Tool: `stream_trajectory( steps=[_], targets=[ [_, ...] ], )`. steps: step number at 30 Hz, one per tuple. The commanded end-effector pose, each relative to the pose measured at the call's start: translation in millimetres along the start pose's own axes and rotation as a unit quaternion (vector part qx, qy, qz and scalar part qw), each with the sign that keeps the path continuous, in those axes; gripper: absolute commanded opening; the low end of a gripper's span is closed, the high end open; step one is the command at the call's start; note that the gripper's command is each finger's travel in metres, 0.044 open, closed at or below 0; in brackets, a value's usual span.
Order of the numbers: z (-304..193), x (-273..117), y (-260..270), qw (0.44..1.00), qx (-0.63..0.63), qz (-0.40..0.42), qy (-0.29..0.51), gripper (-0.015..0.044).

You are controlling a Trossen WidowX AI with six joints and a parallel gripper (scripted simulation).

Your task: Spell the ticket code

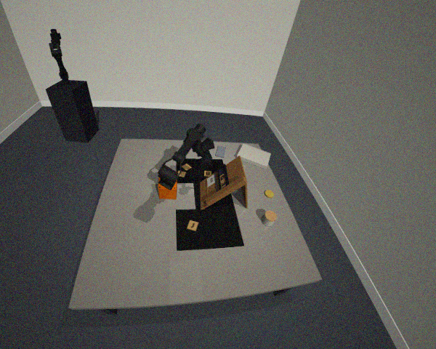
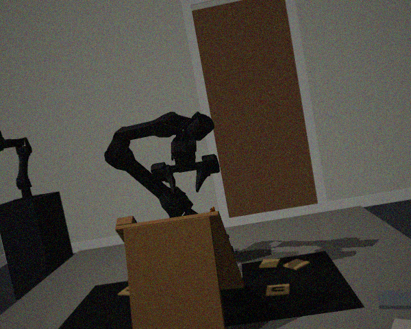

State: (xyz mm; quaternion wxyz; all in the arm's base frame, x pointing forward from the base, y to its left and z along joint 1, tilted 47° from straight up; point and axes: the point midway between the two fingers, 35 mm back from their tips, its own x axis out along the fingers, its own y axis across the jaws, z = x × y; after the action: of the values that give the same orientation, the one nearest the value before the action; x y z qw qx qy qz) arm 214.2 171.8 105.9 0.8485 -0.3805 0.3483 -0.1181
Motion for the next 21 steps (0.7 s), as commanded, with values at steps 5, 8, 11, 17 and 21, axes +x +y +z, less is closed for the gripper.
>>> stream_trajectory(
  steps=[5,8,11,17,21],
  targets=[
    [-9.6,-16.3,-11.2,0.998,0.005,0.002,-0.058,0.0440],
    [-9.6,-16.3,-11.2,0.998,0.005,0.002,-0.058,0.0440],
    [-9.6,-16.3,-11.2,0.998,0.005,0.002,-0.058,0.0440],
    [-9.6,-16.3,-11.2,0.998,0.005,0.002,-0.058,0.0440],
    [-9.6,-16.3,-11.2,0.998,0.005,0.002,-0.058,0.0440]
  ],
)
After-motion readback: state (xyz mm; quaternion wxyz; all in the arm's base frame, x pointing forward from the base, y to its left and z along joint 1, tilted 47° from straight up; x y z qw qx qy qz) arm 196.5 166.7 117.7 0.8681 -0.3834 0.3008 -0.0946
